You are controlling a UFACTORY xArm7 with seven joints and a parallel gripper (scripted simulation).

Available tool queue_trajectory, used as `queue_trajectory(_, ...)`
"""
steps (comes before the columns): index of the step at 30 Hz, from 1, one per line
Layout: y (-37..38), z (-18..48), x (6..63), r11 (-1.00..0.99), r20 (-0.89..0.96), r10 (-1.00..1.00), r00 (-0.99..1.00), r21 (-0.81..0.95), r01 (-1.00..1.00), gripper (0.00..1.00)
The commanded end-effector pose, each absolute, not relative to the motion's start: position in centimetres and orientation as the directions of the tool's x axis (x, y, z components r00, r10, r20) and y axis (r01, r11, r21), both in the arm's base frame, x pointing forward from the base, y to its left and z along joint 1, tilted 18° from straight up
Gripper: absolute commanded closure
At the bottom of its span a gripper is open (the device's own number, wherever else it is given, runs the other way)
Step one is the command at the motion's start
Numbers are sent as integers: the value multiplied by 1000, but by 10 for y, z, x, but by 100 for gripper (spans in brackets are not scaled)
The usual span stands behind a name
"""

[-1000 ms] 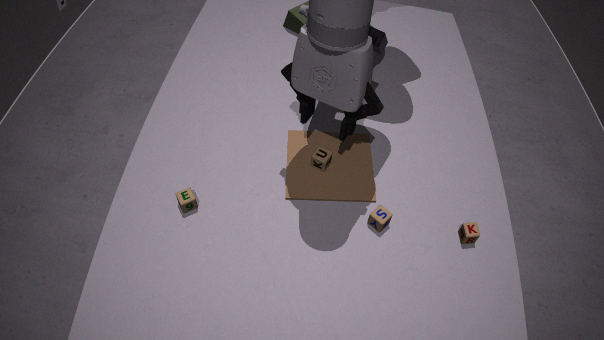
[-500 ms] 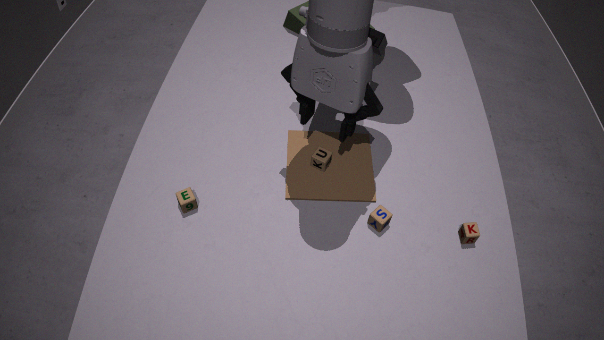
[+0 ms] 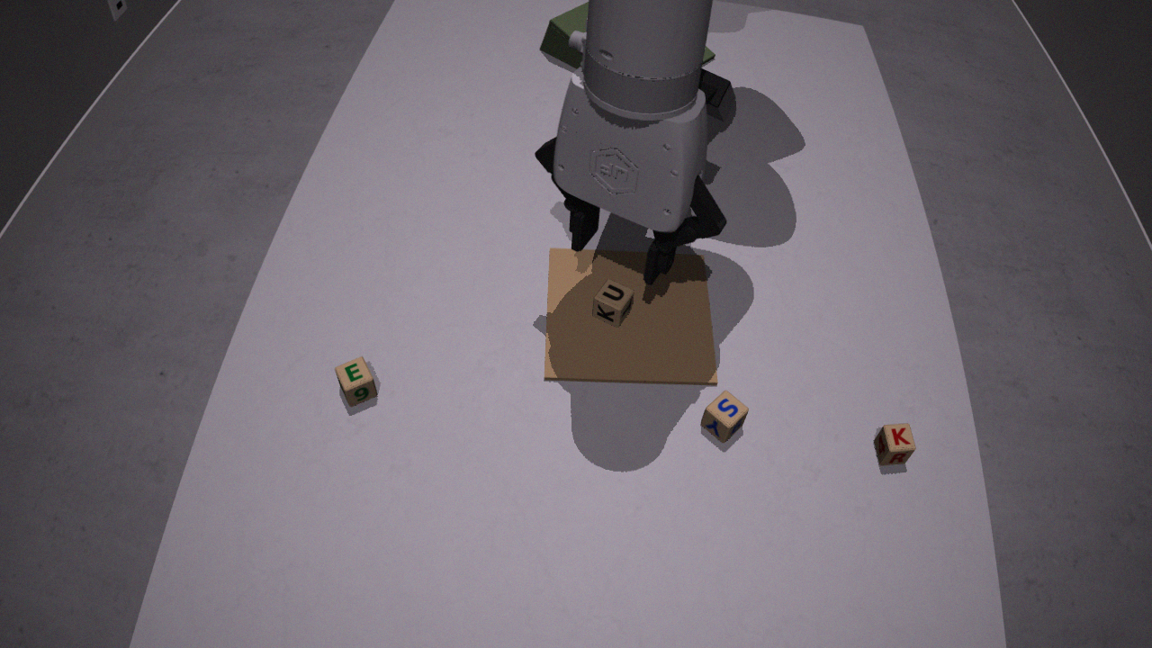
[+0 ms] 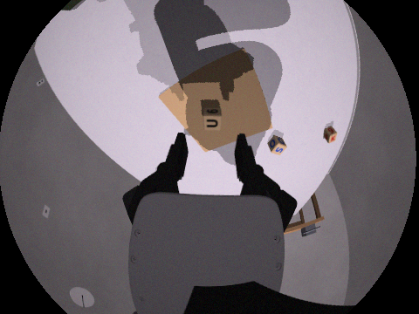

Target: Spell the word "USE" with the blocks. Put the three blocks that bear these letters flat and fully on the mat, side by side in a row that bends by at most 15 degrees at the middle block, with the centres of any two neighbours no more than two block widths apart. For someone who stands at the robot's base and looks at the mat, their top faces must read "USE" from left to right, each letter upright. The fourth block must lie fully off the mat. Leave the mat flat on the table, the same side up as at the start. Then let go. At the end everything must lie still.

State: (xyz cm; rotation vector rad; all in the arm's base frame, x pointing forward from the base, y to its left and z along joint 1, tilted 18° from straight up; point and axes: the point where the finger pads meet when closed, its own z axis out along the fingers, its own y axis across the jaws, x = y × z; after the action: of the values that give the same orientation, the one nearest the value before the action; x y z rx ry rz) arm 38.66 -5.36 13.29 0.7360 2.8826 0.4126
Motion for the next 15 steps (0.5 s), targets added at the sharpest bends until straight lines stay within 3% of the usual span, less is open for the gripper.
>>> queue_trajectory(1,-52,126,390,842,-68,488,-870,299,449,37)
queue_trajectory(15,-49,110,394,842,-68,488,-870,299,449,37)
